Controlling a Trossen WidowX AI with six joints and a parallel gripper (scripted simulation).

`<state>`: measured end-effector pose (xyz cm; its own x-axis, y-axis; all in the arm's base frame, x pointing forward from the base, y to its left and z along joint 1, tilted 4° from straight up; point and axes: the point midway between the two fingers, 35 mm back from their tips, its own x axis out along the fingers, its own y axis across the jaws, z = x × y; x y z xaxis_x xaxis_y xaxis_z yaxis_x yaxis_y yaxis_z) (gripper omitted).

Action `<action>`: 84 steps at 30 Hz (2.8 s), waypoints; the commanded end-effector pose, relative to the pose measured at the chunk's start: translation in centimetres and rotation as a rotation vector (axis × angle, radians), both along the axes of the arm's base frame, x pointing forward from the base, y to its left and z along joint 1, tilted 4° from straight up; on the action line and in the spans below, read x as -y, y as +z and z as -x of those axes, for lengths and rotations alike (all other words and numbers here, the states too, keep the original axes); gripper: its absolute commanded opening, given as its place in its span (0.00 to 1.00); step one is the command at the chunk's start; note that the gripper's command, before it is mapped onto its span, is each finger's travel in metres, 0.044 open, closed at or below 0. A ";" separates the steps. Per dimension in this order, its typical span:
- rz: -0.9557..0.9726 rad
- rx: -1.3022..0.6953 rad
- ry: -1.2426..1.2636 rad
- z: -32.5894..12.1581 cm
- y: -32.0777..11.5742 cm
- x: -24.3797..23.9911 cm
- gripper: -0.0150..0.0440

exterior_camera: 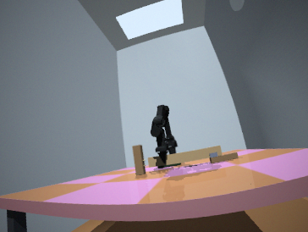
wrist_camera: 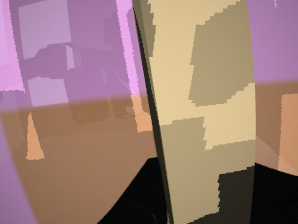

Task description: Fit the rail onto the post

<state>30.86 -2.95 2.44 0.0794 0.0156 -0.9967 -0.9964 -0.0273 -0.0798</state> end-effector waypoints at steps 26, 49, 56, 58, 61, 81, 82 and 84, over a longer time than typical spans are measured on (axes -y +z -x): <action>0.000 0.005 0.003 -0.2 0.2 0.9 0.25; 0.001 0.005 0.003 -0.2 0.1 1.6 0.25; 0.001 0.005 0.003 -0.2 0.2 1.8 0.25; 0.001 0.005 0.003 -0.2 0.2 1.9 0.25; 0.001 0.005 0.003 -0.2 0.2 2.0 0.25; 0.001 0.005 0.003 -0.2 0.1 2.6 0.25; 0.001 0.005 0.003 -0.2 0.1 2.6 0.25; 0.002 0.005 0.003 -0.2 0.1 2.7 0.25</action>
